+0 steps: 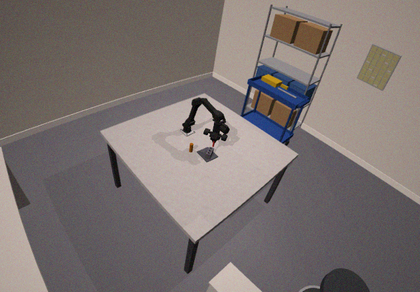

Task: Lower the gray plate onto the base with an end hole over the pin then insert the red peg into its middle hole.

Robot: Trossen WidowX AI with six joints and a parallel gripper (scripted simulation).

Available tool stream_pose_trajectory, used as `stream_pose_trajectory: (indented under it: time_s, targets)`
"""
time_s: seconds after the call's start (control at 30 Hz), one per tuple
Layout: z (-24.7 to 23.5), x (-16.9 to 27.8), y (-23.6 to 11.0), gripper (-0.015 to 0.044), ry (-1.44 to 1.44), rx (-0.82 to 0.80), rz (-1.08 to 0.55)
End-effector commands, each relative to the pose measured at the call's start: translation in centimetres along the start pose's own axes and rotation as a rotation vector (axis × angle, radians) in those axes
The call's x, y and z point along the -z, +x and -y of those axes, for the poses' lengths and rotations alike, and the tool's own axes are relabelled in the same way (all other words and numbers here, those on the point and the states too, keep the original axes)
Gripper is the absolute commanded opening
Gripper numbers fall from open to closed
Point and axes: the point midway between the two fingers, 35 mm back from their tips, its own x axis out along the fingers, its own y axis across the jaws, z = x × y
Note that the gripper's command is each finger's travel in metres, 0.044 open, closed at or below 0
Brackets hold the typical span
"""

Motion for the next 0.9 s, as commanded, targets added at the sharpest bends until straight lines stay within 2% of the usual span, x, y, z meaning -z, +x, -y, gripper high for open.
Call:
stream_pose_trajectory:
  time_s: [0.0,0.43,0.87]
  targets:
    - [0.1,-1.0,0.0,0.0,-0.007,-0.001,-0.003]
    - [0.8,-4.5,0.1,0.0,-0.024,-0.002,-0.004]
    - [0.8,-4.6,0.1,0.0,-0.024,-0.002,-0.004]
